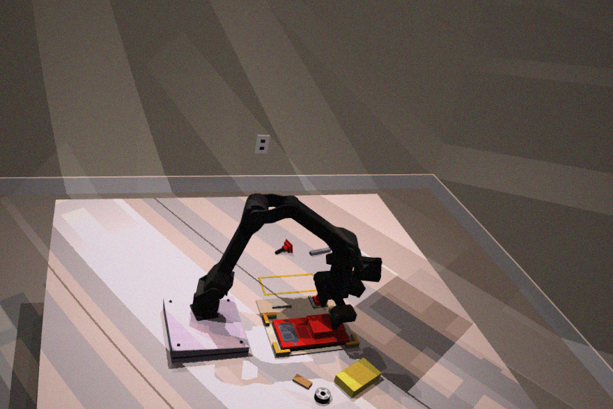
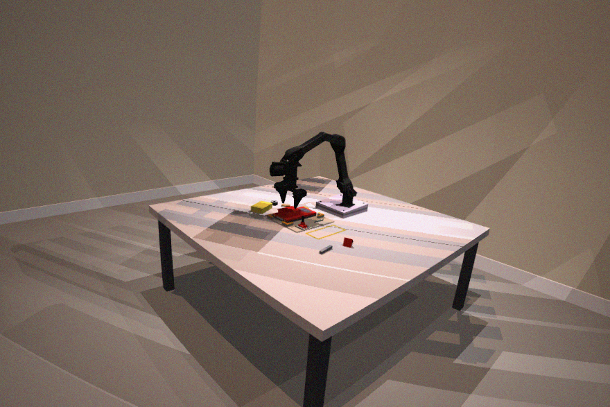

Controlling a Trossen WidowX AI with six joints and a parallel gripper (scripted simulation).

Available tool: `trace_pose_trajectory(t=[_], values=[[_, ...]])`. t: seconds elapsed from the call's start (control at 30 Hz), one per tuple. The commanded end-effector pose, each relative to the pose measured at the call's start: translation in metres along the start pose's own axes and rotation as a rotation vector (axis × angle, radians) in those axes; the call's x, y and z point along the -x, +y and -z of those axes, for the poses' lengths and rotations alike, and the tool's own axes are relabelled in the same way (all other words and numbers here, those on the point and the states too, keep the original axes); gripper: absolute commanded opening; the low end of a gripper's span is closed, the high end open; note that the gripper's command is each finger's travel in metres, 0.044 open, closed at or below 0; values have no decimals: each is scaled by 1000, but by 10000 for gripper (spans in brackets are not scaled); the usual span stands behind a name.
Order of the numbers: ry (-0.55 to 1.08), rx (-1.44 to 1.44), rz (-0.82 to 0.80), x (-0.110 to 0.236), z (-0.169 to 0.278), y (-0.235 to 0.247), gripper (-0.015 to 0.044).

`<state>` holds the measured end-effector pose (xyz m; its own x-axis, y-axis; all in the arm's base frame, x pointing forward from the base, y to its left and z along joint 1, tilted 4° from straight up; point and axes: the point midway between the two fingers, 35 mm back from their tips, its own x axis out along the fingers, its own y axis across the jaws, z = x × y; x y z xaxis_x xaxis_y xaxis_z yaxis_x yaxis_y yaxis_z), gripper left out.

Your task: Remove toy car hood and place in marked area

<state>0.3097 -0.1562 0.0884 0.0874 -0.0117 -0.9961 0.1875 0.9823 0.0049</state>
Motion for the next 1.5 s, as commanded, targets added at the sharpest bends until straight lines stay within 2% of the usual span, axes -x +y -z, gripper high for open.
trace_pose_trajectory(t=[0.0, 1.47], values=[[4, -3, -8, -4, 2, 1, 440], [4, -3, -8, -28, 3, 1, 440]])
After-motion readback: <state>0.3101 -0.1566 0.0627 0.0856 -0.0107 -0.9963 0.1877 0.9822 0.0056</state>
